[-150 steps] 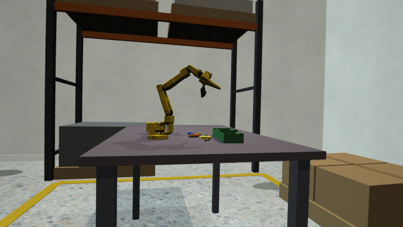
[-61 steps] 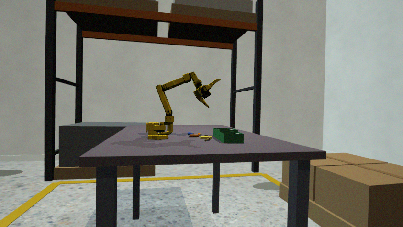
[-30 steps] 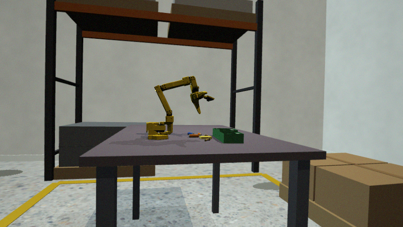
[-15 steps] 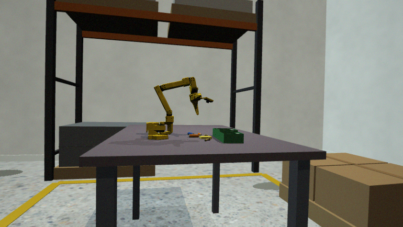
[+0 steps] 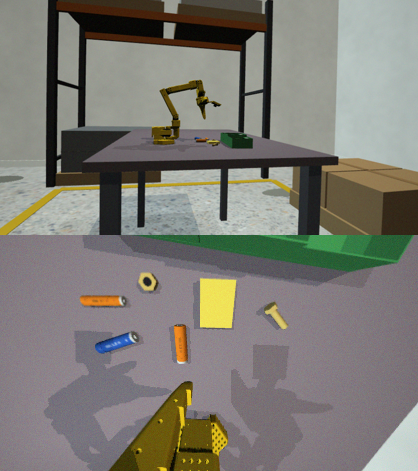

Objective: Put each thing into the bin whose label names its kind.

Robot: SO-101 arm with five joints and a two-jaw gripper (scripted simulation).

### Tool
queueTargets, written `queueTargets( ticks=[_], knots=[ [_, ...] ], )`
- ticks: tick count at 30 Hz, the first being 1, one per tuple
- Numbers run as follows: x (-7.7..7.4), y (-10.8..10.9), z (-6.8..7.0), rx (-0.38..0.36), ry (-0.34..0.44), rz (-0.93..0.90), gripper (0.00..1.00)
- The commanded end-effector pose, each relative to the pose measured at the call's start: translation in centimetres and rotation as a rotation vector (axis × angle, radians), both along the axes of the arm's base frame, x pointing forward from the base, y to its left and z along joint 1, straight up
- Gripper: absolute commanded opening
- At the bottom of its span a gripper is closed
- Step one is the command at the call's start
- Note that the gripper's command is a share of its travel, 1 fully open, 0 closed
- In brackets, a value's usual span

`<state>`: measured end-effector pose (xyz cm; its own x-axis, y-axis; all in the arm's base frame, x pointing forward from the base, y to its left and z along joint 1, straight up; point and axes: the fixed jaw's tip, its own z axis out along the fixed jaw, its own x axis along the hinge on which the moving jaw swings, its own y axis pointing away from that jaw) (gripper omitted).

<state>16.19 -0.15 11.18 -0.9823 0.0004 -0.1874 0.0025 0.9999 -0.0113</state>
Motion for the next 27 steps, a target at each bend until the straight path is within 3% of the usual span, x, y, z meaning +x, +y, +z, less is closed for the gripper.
queueTargets(
  ticks=[1,4,23,27],
  knots=[
    [-0.08,0.15,0.42,0.001,-0.023,0.001,1.0],
    [-0.02,0.28,0.81,0.001,-0.052,0.004,1.0],
    [0.02,0.26,0.82,0.001,-0.052,0.003,1.0],
    [0.62,0.01,0.94,-0.002,-0.066,0.0,1.0]
  ],
)
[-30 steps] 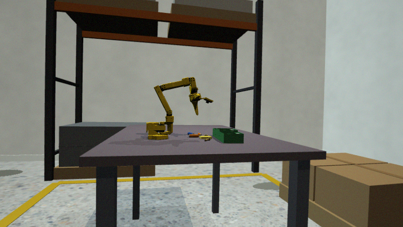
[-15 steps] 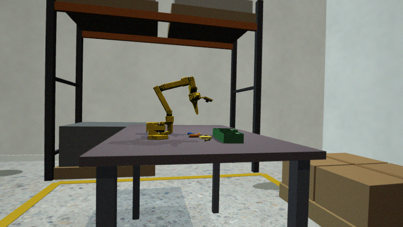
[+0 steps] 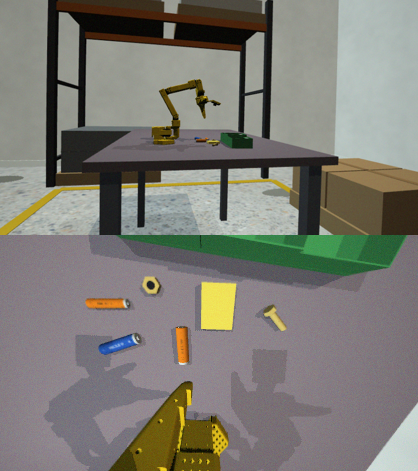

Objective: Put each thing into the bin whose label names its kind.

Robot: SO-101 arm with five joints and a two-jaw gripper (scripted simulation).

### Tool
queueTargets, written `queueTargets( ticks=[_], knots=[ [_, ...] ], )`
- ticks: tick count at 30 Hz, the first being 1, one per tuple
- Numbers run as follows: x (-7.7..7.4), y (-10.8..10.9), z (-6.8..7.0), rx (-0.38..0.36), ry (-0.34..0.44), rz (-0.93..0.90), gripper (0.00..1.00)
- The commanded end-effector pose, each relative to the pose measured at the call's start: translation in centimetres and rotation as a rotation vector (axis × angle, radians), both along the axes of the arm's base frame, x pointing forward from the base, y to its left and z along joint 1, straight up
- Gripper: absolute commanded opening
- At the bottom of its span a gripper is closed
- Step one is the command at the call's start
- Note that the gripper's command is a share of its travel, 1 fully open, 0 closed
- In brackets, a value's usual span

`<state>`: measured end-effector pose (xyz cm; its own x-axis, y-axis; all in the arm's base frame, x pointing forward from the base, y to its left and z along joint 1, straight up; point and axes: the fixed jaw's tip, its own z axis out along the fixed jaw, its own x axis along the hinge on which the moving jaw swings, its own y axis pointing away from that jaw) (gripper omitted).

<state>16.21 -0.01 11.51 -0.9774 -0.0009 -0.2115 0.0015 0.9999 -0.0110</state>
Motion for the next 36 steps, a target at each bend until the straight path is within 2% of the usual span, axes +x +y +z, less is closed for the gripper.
queueTargets(
  ticks=[1,8,10,15,19,23,36],
  knots=[
    [0.9,-0.2,0.7,-0.004,-0.05,-0.002,1.0],
    [4.2,-1.8,1.2,-0.029,-0.143,-0.018,1.0],
    [4.2,-1.8,1.2,-0.029,-0.143,-0.018,1.0],
    [6.6,-3.2,1.6,-0.055,-0.214,-0.03,1.0],
    [7.8,-4.1,1.7,-0.071,-0.25,-0.037,1.0],
    [8.2,-4.4,1.7,-0.078,-0.263,-0.039,1.0],
    [8.3,-4.4,1.7,-0.078,-0.263,-0.039,1.0]
  ],
)
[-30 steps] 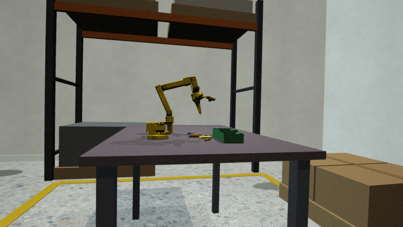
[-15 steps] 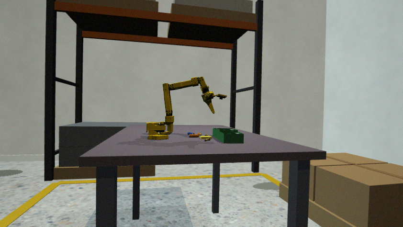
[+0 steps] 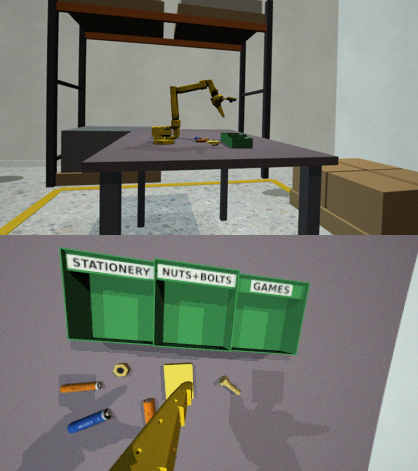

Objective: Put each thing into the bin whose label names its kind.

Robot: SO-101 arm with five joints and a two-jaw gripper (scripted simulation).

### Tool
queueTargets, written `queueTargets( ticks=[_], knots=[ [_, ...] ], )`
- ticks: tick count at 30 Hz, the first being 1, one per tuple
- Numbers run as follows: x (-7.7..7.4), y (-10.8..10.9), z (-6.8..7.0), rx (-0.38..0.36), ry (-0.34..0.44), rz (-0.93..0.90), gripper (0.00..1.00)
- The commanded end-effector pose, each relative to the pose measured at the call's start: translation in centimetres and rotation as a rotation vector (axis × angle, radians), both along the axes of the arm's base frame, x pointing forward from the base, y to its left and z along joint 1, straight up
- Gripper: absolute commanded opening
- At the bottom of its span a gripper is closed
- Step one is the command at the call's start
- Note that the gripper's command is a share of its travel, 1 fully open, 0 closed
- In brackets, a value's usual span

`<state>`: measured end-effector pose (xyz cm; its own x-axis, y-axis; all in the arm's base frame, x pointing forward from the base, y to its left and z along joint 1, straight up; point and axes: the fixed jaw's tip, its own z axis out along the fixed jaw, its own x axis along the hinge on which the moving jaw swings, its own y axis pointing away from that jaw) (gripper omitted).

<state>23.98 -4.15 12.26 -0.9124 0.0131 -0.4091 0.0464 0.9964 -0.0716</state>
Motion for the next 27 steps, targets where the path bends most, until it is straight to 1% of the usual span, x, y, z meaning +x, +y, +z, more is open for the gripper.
queueTargets(
  ticks=[1,8,9,27],
  knots=[
    [0.49,-0.3,0.98,-0.013,-0.055,-0.003,1.0],
    [0.49,-0.3,0.98,-0.013,-0.055,-0.003,1.0],
    [1.04,-0.85,1.31,-0.026,-0.085,-0.008,1.0],
    [1.06,-0.87,1.31,-0.027,-0.086,-0.008,1.0]
  ],
)
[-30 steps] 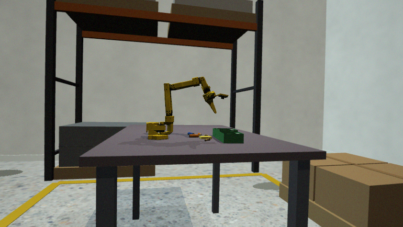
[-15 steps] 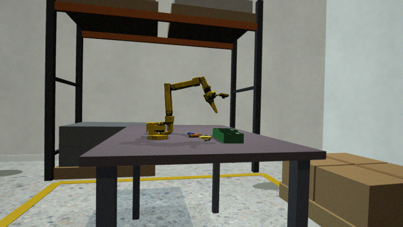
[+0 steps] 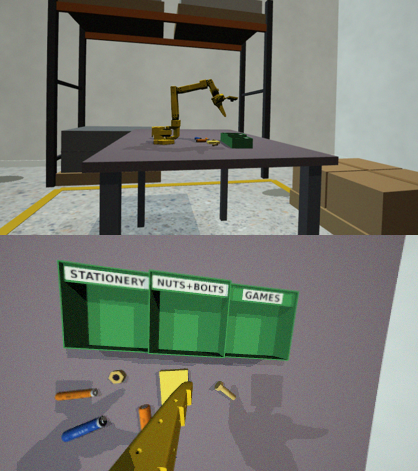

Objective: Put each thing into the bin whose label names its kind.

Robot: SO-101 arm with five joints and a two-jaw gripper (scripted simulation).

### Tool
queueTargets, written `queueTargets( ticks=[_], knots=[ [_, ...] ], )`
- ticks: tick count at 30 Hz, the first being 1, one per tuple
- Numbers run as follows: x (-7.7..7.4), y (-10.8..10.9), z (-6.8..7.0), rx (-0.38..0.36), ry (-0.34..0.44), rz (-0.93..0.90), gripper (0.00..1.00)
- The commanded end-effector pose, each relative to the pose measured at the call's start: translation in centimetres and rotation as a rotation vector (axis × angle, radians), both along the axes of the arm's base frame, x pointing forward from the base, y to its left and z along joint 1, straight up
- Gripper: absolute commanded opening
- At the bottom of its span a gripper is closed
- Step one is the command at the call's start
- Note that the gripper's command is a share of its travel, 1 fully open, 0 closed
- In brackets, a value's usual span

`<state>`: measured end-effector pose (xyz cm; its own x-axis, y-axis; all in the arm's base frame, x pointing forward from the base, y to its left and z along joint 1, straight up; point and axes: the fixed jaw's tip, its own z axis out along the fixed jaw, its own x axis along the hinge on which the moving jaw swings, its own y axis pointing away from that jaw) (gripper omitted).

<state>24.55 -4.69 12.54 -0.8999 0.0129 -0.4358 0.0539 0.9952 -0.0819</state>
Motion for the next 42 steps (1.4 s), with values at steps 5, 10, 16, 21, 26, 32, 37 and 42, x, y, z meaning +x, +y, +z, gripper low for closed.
queueTargets(
  ticks=[5,10,16,21,26,32,37,42],
  knots=[
    [1.1,-0.9,1.1,-0.025,-0.076,-0.007,1.0],
    [2.7,-2.4,1.2,-0.057,-0.128,-0.02,1.0],
    [4.3,-4.2,1.2,-0.095,-0.181,-0.034,1.0],
    [5.8,-6.3,1.1,-0.141,-0.238,-0.051,1.0],
    [6.5,-7.5,1.0,-0.168,-0.267,-0.06,1.0],
    [6.6,-7.6,1.0,-0.171,-0.271,-0.061,1.0],
    [6.6,-7.6,1.0,-0.171,-0.271,-0.061,1.0],
    [6.6,-7.6,1.0,-0.171,-0.271,-0.061,1.0]
  ],
)
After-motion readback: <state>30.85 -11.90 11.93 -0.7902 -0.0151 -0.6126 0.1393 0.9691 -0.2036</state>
